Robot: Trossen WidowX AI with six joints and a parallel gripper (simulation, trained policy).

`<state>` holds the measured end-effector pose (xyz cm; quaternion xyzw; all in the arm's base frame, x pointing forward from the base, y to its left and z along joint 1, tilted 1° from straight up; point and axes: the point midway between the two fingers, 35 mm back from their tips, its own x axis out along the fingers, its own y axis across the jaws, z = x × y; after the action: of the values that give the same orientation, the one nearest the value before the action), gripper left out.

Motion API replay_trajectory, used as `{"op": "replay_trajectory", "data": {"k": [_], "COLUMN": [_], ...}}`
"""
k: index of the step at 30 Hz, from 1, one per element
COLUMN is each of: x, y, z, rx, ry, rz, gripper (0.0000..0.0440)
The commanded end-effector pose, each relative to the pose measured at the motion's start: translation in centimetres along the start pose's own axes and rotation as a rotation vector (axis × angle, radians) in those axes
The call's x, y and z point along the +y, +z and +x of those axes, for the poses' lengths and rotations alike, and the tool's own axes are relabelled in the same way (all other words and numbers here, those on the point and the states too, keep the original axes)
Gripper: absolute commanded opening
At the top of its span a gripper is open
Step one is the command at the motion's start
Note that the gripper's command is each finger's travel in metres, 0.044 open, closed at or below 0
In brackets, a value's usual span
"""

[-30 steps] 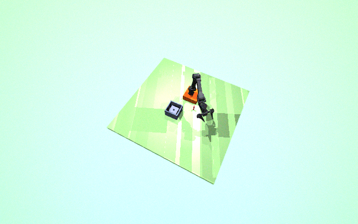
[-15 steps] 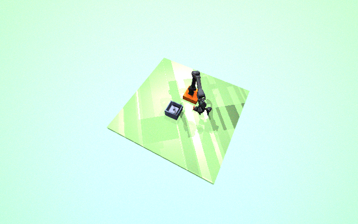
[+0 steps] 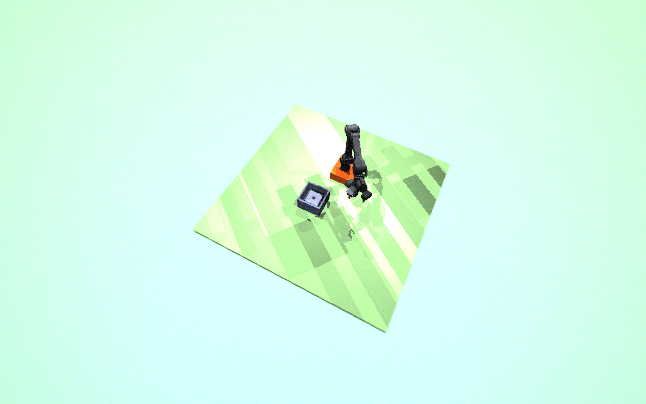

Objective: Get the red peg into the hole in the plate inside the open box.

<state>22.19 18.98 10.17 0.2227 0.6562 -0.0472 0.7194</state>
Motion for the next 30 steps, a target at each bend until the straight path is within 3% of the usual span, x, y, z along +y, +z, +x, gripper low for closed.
{"op": "replay_trajectory", "data": {"k": [1, 13, 27, 30], "x": [-2.5, -8.1, -10.6, -10.9], "y": [-0.4, -1.6, -2.0, -2.1], "z": [0.1, 1.9, 7.1, 7.9], "rx": [0.001, -0.024, -0.094, -0.103], "ry": [-0.081, -0.251, -0.239, -0.233], "rz": [0.106, 0.371, 0.508, 0.531], "gripper": [0.044, 0.0437, 0.044, 0.0422]}}
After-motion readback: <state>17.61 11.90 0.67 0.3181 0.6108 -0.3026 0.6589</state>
